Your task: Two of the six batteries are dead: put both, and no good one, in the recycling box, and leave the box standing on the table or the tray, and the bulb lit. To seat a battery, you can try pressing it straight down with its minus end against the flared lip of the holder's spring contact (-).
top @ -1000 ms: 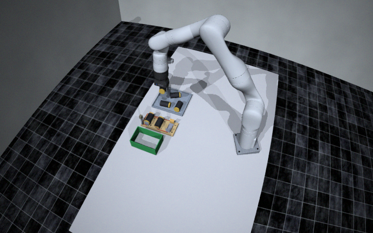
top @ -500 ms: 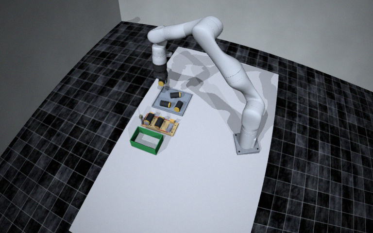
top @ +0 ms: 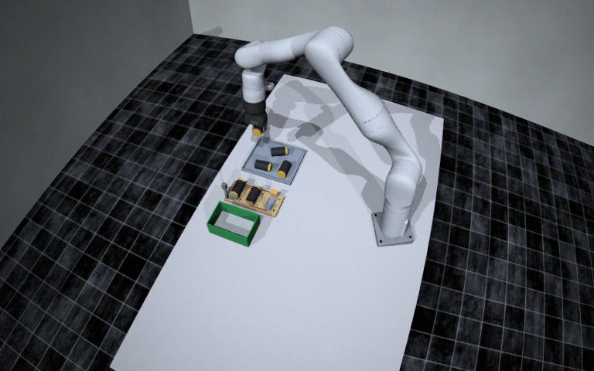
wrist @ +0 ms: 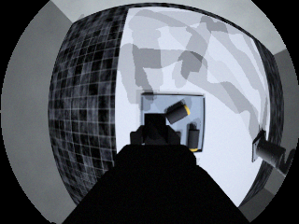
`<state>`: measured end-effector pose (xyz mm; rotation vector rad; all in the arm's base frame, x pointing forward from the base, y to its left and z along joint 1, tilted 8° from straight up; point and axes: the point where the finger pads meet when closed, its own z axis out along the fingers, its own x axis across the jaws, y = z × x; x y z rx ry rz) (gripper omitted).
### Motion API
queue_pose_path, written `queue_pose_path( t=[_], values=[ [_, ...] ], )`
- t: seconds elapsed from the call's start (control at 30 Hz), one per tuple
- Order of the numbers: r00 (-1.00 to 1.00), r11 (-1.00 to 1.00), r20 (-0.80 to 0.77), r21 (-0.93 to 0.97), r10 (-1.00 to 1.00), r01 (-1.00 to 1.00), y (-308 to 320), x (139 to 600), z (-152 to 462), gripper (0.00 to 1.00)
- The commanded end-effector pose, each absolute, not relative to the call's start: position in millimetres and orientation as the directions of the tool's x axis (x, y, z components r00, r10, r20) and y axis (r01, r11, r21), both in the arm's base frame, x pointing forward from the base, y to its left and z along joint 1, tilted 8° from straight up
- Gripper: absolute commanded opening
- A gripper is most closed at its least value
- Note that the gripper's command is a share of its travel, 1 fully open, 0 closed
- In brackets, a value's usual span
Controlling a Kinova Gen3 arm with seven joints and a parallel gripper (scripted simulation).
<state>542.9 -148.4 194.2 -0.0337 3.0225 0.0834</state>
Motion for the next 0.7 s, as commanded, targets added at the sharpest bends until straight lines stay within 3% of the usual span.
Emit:
queue_pose_path(
  t=[0.0,0.67],
  values=[
    [-0.993,0.998,-0.12,0.053,-0.019,-0.025,-148.6,543.3,195.3,0.57],
    [-0.993,0.998,-0.12,0.053,-0.018,-0.025,-148.2,544.2,188.0,0.57]
  ],
)
